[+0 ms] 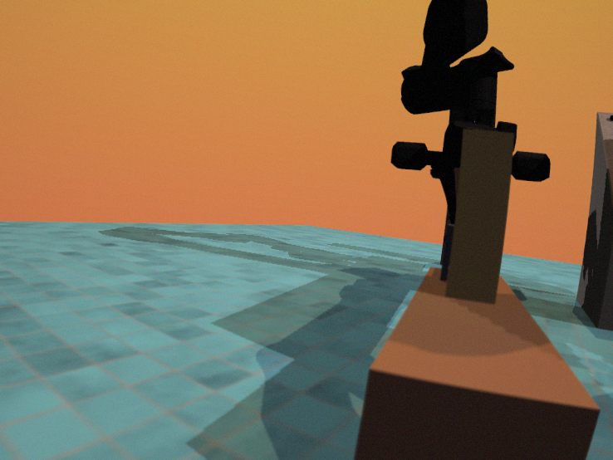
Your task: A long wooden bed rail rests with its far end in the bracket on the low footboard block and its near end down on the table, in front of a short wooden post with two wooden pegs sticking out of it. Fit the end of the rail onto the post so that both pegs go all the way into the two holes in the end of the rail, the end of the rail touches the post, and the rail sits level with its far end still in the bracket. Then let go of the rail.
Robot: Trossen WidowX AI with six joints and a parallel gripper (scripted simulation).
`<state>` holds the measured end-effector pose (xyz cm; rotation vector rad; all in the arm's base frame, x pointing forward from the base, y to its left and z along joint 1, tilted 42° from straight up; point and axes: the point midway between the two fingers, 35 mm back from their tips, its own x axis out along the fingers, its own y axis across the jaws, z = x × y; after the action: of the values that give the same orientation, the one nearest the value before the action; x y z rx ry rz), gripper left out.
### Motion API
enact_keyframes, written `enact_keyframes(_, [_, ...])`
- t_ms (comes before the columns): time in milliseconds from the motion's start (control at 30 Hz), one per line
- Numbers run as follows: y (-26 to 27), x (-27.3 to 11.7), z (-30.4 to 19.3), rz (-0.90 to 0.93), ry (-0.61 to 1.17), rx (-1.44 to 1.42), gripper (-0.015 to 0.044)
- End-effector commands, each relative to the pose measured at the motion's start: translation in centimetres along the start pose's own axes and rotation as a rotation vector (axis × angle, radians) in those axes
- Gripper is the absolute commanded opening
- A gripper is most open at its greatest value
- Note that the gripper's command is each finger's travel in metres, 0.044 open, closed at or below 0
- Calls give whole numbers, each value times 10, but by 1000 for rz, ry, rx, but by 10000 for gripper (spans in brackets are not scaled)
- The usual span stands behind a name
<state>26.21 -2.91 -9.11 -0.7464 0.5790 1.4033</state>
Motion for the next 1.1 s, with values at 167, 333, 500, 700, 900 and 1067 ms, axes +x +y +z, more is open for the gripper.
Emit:
enact_keyframes(167, [0,1,-3,-5,1,-2,0])
enact_keyframes(333, [0,1,-4,-5,2,-2,0])
enact_keyframes(500, [0,0,-5,-5,2,-2,0])
enact_keyframes(700, [-1,0,-7,-6,2,-2,0])
enact_keyframes(900, [-1,-1,-9,-6,2,-2,0])
enact_keyframes(1067, [-1,-2,-10,-6,2,-2,0])
